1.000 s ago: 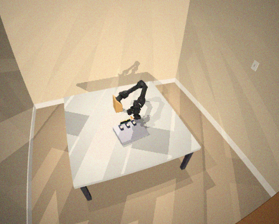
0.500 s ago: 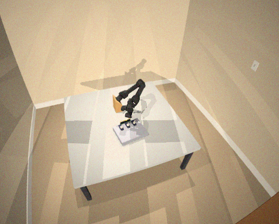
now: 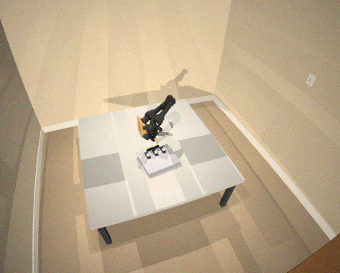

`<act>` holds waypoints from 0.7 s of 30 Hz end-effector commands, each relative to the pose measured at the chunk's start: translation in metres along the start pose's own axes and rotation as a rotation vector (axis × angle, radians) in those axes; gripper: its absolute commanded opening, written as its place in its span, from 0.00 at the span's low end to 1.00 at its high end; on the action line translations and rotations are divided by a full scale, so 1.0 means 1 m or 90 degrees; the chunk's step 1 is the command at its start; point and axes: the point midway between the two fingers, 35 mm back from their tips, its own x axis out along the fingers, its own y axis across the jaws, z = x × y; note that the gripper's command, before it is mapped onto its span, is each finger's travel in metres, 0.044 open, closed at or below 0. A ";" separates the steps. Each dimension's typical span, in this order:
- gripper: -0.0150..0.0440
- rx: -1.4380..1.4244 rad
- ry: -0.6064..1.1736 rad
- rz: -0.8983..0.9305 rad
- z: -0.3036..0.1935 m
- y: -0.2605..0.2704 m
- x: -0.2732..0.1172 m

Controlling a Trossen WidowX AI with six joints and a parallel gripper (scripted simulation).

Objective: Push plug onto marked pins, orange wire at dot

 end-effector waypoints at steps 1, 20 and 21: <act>0.25 0.095 -0.001 -0.002 0.017 -0.001 0.002; 0.25 0.214 0.000 -0.009 0.037 -0.004 0.045; 0.25 0.214 0.000 -0.009 0.037 -0.004 0.045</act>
